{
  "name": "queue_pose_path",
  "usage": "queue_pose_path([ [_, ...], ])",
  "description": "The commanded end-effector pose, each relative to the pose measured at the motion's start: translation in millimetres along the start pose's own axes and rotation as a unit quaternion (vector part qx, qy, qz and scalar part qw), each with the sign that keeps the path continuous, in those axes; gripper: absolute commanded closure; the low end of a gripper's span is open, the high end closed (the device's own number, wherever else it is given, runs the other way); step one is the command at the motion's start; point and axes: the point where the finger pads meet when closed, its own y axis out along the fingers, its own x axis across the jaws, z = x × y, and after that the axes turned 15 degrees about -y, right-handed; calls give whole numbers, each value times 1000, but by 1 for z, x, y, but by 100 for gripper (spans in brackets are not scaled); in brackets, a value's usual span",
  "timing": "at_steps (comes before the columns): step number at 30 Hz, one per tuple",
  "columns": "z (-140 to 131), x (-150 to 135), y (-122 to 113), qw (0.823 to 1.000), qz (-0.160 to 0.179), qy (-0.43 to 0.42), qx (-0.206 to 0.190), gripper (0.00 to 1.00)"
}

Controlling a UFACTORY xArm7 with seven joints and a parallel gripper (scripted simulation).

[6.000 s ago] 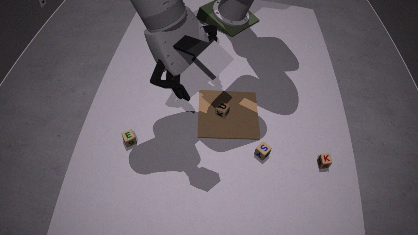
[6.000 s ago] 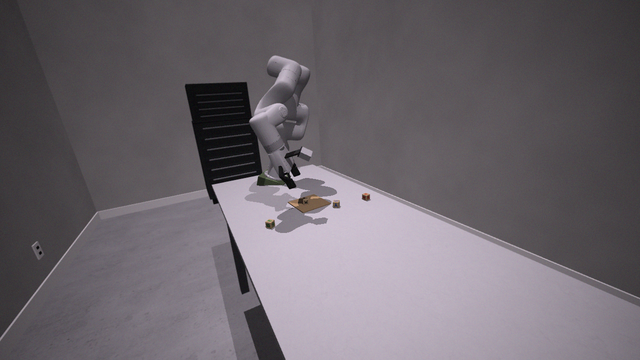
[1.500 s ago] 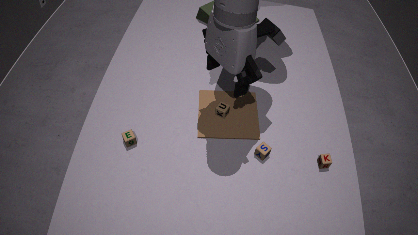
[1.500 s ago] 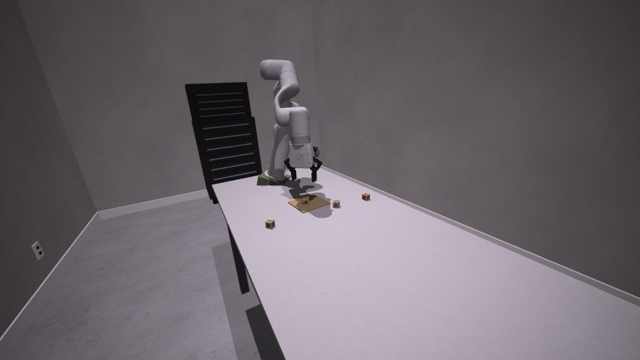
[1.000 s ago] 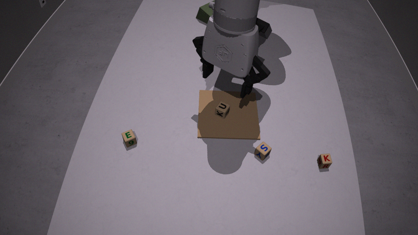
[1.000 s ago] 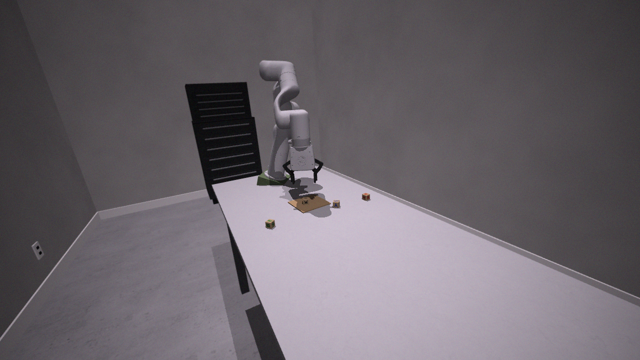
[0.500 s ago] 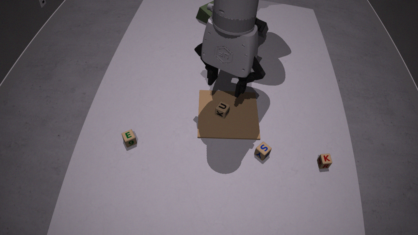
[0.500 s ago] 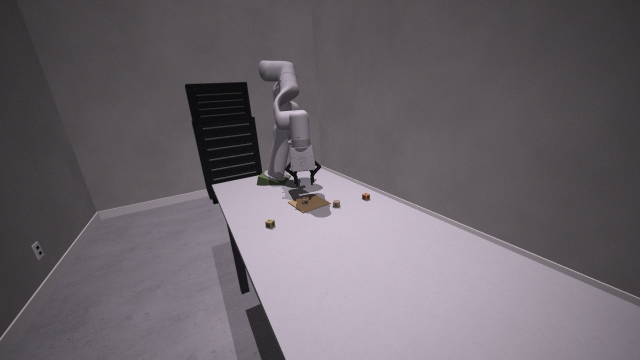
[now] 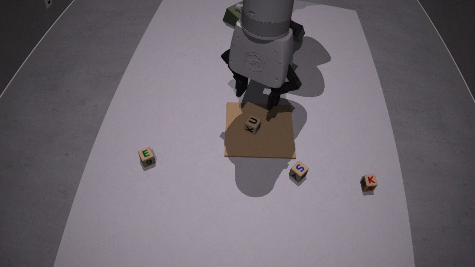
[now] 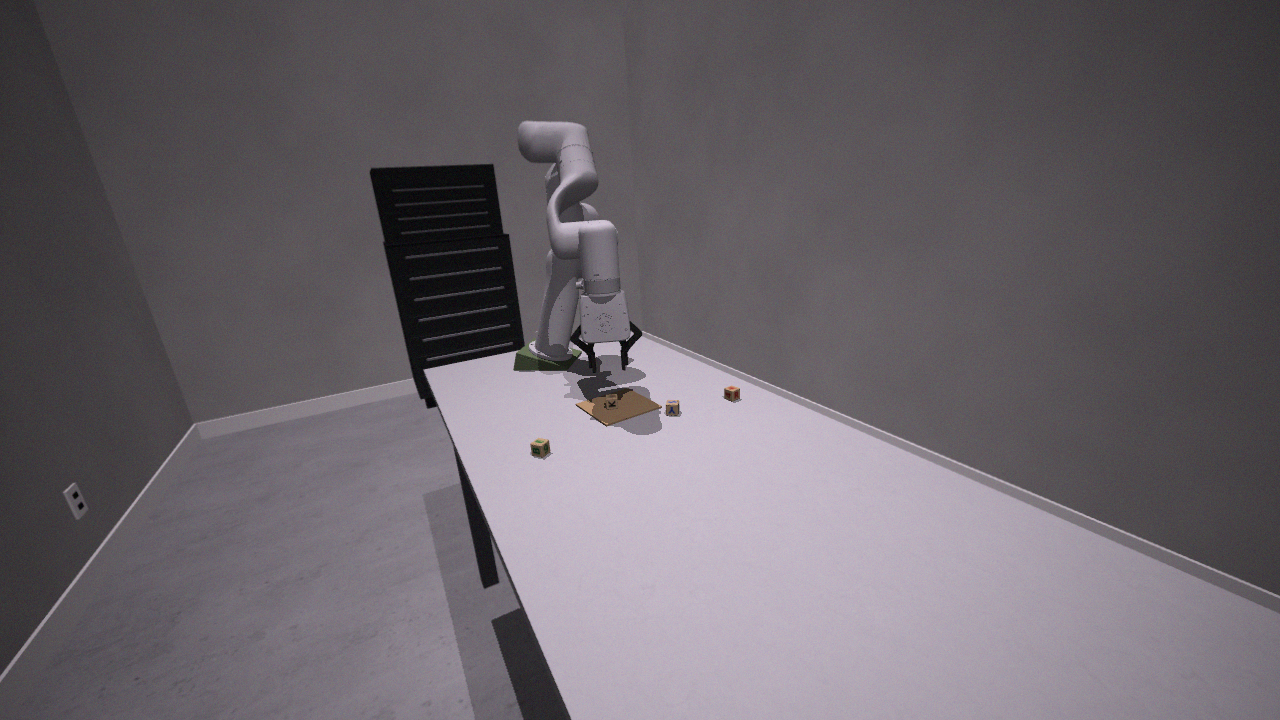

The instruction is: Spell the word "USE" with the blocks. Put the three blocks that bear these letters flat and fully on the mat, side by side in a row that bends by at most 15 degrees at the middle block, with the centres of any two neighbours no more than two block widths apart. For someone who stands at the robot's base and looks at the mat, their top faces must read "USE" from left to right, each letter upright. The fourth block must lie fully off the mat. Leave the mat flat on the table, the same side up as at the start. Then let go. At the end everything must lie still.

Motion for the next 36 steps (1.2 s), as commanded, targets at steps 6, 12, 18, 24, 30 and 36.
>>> queue_pose_path([
  [6,-1,0,-1,1000,0,0,-2,37],
  [12,-1,0,-1,1000,0,0,-2,37],
  [18,-1,0,1,1000,0,0,-2,37],
  [24,-1,0,5,1000,-1,0,-2,37],
  [30,-2,0,14,1000,-1,0,-2,37],
  [36,-2,0,24,1000,-1,0,-2,37],
])
